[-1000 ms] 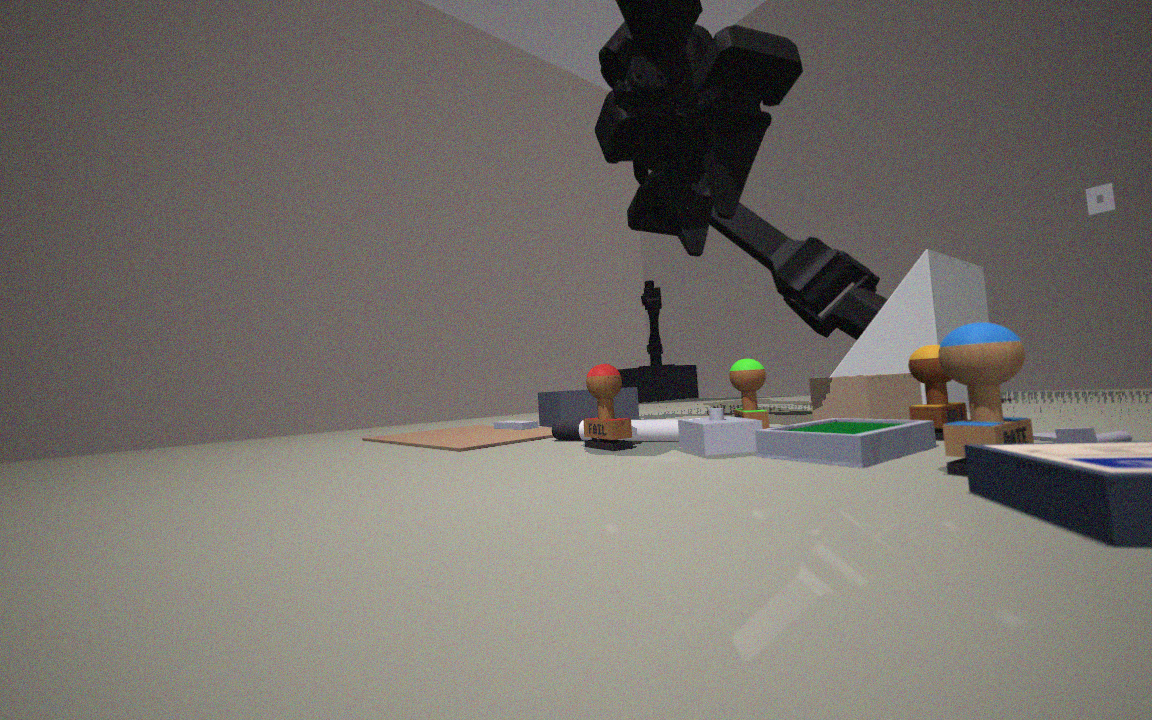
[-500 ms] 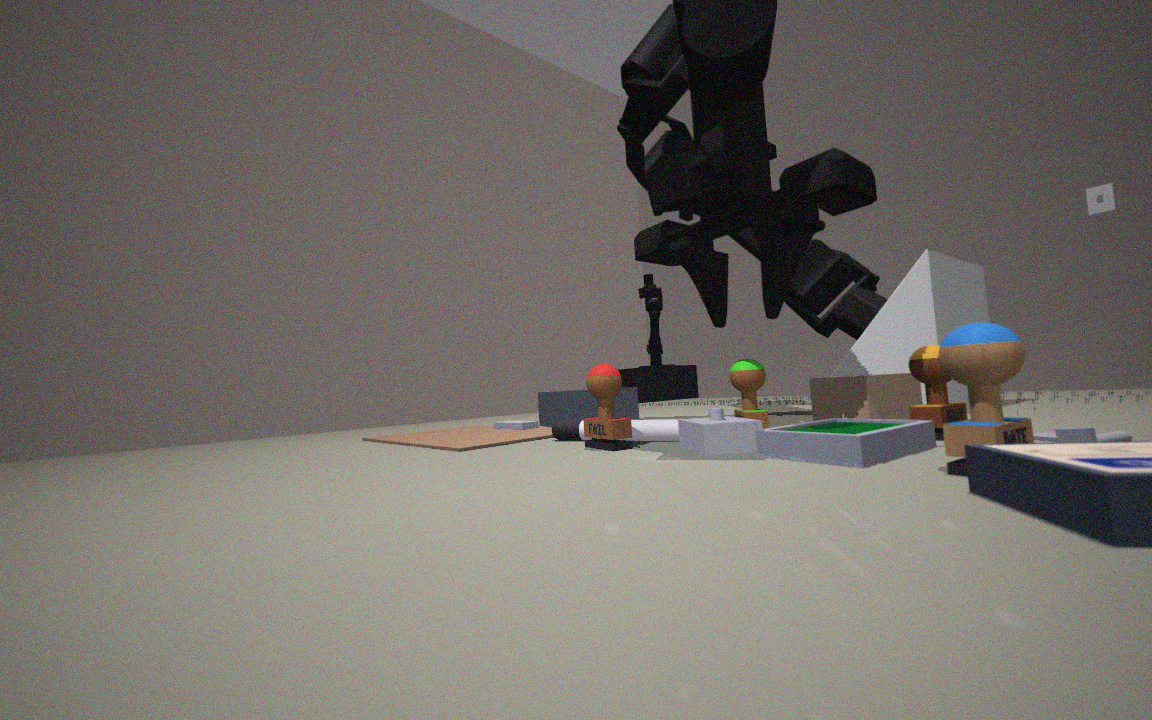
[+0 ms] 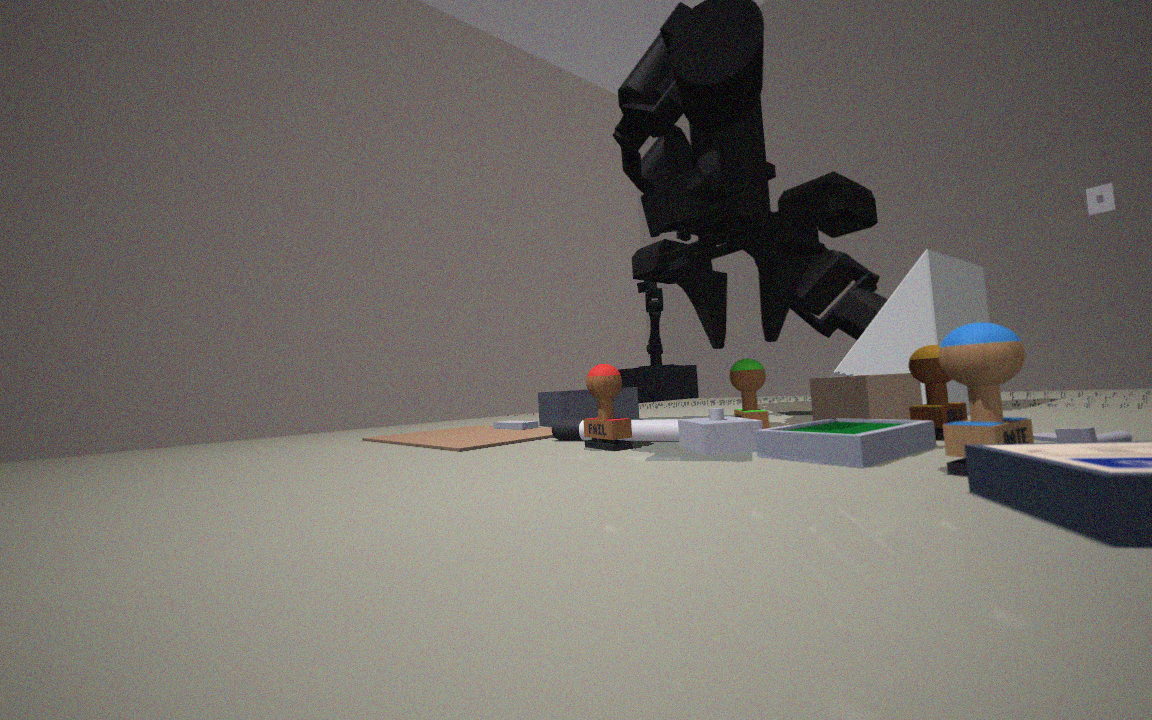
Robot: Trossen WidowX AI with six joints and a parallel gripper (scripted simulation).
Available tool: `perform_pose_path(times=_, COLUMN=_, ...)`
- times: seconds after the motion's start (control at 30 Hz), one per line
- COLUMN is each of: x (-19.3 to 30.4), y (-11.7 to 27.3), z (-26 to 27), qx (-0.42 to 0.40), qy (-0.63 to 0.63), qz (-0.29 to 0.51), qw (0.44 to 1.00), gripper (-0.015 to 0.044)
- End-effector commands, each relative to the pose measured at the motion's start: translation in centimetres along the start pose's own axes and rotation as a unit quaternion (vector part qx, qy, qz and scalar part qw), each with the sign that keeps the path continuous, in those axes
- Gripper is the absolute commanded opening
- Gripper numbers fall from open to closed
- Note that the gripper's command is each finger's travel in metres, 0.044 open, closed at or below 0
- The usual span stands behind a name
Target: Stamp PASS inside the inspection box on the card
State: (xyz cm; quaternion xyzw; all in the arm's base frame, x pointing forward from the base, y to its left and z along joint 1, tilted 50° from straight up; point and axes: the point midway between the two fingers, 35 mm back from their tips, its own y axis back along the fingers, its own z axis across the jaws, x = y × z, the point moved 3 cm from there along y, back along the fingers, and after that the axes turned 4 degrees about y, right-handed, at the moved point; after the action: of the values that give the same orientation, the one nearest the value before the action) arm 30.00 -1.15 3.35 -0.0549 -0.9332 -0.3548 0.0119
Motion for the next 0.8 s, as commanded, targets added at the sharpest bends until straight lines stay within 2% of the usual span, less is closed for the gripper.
perform_pose_path(times=0.0, x=0.2, y=-0.8, z=0.0, qx=0.003, qy=0.006, qz=0.002, qw=1.0, gripper=0.0217)
perform_pose_path(times=0.77, x=0.3, y=-4.5, z=-0.1, qx=0.004, qy=0.006, qz=0.002, qw=1.0, gripper=0.0217)
